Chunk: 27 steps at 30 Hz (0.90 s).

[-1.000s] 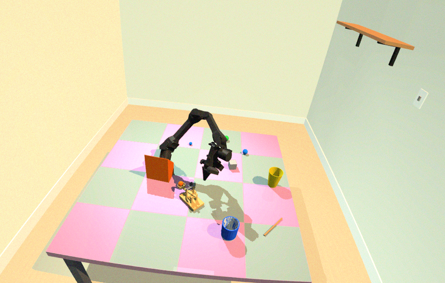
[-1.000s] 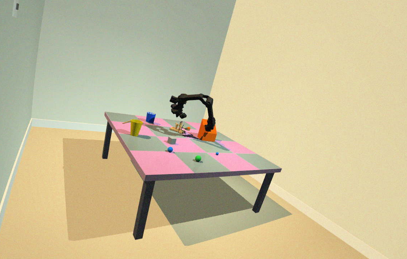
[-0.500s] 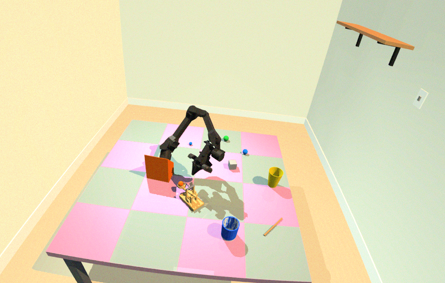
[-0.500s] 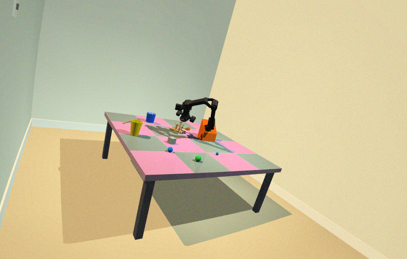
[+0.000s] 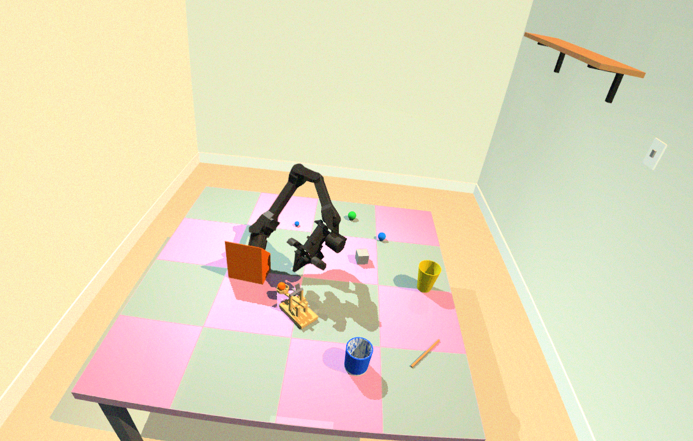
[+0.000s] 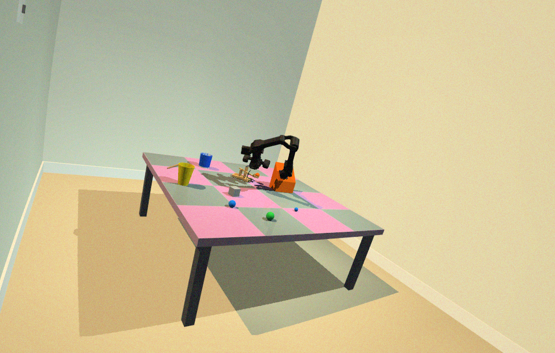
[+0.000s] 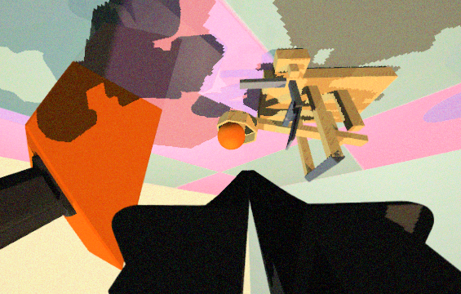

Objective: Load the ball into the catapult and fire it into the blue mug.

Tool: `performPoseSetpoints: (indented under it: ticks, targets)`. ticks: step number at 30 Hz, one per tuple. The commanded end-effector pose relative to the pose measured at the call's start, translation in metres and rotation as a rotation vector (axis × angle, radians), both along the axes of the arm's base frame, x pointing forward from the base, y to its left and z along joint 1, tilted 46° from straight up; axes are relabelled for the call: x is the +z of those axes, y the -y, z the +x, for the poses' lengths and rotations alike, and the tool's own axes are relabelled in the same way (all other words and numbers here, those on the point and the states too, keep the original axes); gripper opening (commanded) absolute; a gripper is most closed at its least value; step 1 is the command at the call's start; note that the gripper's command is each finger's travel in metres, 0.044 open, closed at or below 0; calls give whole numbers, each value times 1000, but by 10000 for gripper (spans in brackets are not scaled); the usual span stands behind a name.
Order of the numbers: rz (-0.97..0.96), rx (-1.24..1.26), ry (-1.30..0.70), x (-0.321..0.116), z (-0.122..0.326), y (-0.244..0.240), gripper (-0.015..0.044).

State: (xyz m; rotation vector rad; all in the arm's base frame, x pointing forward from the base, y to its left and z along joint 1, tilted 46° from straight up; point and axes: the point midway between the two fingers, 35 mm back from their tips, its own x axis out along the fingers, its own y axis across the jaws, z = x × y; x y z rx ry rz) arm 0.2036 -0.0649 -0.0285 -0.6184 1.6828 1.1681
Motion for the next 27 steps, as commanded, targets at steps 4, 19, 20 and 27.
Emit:
performPoseSetpoints:
  ticks: [4, 19, 20, 27]
  targets:
    - [1, -7, -1, -8, 1, -7, 0]
    - [2, -7, 0, -25, 2, -25, 0]
    - [2, -7, 0, -26, 2, -27, 0]
    - [3, -7, 0, -34, 2, -35, 0]
